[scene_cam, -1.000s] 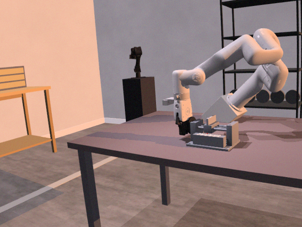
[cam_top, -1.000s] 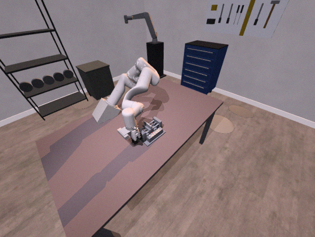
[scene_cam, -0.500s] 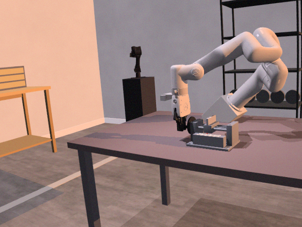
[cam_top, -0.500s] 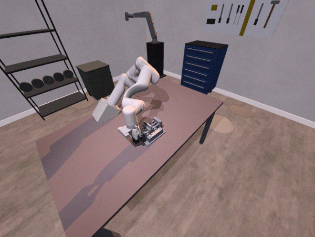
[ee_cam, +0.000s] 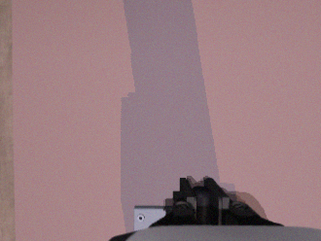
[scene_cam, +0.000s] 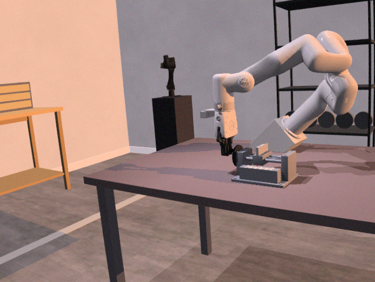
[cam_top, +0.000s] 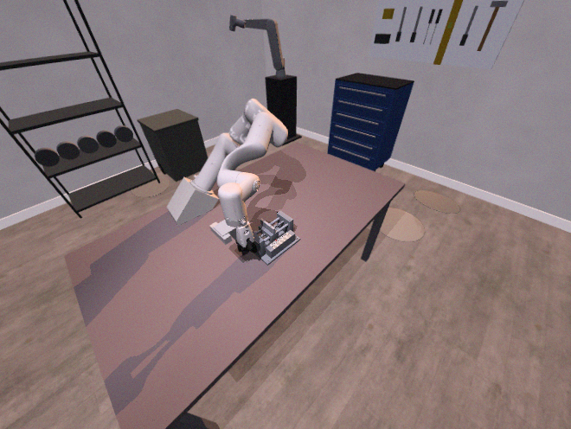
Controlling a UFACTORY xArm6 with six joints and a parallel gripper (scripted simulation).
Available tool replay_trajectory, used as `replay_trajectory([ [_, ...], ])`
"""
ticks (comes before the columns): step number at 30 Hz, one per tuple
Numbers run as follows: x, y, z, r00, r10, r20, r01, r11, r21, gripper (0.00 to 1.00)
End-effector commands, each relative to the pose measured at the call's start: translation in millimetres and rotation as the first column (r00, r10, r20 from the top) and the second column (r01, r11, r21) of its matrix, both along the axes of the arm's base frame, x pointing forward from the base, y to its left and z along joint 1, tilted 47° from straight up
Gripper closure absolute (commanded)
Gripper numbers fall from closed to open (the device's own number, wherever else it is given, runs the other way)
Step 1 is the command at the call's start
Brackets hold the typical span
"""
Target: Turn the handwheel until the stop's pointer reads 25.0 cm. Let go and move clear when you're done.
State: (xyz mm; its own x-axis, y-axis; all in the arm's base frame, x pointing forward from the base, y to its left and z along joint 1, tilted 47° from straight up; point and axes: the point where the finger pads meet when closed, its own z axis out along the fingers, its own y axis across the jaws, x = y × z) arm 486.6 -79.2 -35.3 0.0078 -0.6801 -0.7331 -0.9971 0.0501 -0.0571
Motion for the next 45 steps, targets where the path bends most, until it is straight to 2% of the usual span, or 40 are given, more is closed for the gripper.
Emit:
replay_trajectory([
  [1, -4.5, -2.7, 2.1, 1.000, -0.001, 0.001, 0.001, 1.000, -0.001, 0.94],
  [45, -32.4, -0.2, -0.5, 1.000, -0.001, 0.001, 0.001, 1.000, -0.001, 0.94],
])
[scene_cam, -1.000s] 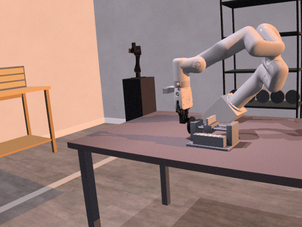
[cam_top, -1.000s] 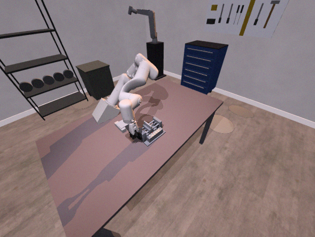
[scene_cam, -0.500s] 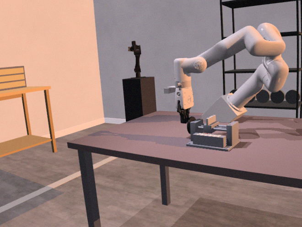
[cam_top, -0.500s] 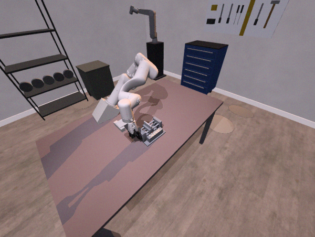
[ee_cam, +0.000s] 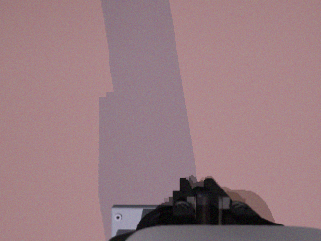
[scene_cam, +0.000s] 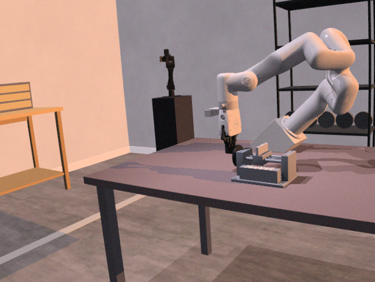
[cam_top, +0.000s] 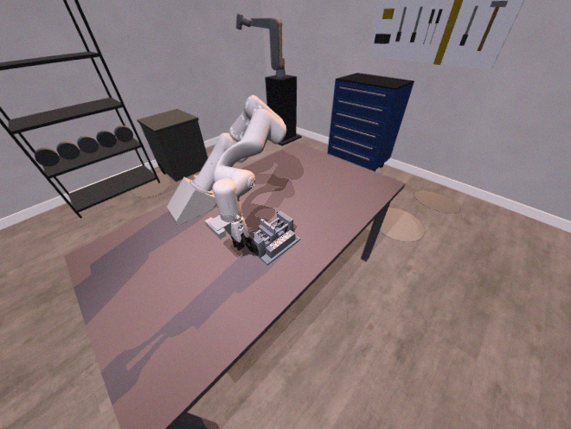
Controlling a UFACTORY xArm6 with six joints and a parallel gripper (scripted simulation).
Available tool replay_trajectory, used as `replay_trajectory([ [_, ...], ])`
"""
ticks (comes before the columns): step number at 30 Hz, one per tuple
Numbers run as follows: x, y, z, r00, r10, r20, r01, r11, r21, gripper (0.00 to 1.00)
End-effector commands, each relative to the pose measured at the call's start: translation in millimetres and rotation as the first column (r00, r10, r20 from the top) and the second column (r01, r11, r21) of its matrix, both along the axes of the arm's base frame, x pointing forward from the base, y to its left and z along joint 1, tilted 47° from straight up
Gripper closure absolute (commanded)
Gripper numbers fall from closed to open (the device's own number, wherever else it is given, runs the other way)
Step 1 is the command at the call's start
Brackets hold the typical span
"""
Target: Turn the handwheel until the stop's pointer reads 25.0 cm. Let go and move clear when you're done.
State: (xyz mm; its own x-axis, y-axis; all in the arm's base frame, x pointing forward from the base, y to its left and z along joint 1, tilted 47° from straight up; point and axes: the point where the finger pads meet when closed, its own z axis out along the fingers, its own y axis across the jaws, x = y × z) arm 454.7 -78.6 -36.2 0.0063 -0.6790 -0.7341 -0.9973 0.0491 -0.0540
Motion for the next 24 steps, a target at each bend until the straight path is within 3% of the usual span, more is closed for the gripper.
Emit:
replay_trajectory([
  [1, -0.8, -0.6, 0.2, 1.000, -0.002, 0.004, 0.002, 1.000, -0.002, 0.94],
  [24, -5.4, 2.7, -2.8, 1.000, -0.002, 0.004, 0.002, 1.000, -0.002, 0.94],
])
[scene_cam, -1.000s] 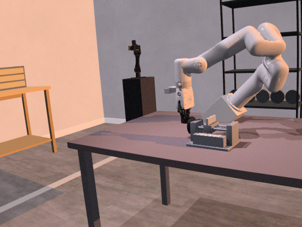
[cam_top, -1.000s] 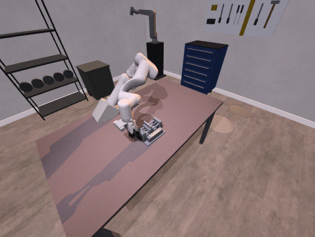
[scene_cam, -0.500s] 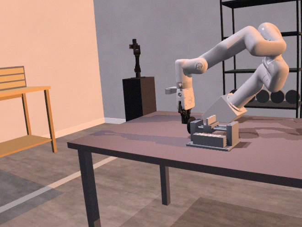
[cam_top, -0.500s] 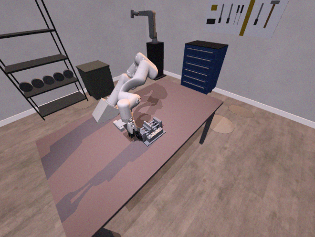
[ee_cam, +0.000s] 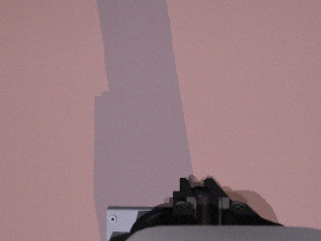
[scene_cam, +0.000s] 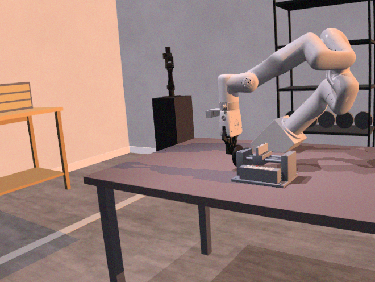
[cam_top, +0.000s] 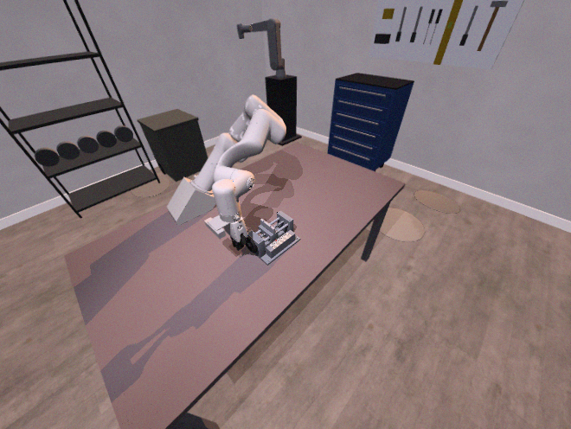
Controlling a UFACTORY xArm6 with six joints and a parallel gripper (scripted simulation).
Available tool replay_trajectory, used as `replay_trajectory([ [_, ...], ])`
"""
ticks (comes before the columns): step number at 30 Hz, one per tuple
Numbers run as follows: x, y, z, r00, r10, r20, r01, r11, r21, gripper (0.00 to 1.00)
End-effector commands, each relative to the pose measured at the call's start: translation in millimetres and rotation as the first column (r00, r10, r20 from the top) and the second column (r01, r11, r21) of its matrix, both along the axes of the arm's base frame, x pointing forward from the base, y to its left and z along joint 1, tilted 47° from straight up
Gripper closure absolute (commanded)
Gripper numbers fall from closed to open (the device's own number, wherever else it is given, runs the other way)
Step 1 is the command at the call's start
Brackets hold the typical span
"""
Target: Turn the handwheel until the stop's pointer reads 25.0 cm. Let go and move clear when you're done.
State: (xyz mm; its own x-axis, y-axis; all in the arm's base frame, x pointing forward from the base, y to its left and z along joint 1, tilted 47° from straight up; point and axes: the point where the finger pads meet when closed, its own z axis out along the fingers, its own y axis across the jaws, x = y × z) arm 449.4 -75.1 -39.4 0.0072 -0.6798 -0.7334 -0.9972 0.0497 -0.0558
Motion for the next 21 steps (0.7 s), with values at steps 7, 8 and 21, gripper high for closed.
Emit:
replay_trajectory([
  [7, -0.8, -0.2, -0.3, 1.000, -0.001, 0.002, 0.001, 1.000, -0.001, 0.94],
  [8, -0.9, -0.1, -0.3, 1.000, -0.001, 0.002, 0.001, 1.000, -0.001, 0.94],
  [21, -1.4, 0.3, -0.7, 1.000, -0.001, 0.002, 0.001, 1.000, -0.001, 0.94],
])
